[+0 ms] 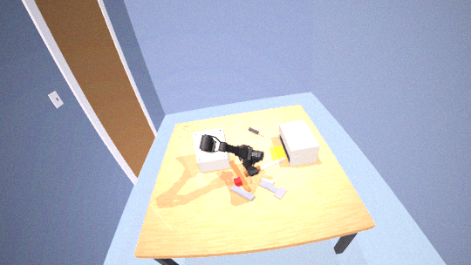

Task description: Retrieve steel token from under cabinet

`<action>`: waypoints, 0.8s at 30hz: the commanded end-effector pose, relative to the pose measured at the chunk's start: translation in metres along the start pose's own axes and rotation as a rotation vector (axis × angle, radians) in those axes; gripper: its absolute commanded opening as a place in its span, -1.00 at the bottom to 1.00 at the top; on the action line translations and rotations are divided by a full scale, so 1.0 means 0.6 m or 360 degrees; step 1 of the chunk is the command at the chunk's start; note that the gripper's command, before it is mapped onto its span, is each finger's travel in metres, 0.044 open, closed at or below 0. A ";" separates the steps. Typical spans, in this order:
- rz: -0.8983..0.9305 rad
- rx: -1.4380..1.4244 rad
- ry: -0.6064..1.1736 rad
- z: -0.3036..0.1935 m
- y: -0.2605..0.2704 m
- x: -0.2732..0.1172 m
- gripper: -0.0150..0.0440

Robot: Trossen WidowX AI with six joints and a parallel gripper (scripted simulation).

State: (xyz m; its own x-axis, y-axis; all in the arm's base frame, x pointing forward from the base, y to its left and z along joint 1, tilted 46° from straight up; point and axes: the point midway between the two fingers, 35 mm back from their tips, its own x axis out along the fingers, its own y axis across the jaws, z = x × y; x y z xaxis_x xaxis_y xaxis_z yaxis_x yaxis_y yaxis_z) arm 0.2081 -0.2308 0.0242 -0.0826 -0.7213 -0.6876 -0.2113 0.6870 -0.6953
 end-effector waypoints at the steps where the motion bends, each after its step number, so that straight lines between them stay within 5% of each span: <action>1: 0.0000 0.0000 0.0000 0.000 0.000 0.000 -0.31; 6: 0.0000 0.0000 0.0000 0.000 0.000 0.000 0.13; 11: 0.0000 0.0000 0.0000 0.000 0.000 0.000 0.19; 14: 0.0005 0.0000 0.0003 0.000 0.000 0.000 0.42; 24: 0.0006 -0.0010 0.0003 0.000 0.001 -0.002 0.42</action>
State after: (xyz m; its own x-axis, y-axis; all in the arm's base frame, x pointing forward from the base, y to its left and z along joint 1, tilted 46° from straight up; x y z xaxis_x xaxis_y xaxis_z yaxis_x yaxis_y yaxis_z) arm 0.2080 -0.2295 0.0246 -0.0844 -0.7193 -0.6896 -0.2181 0.6886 -0.6916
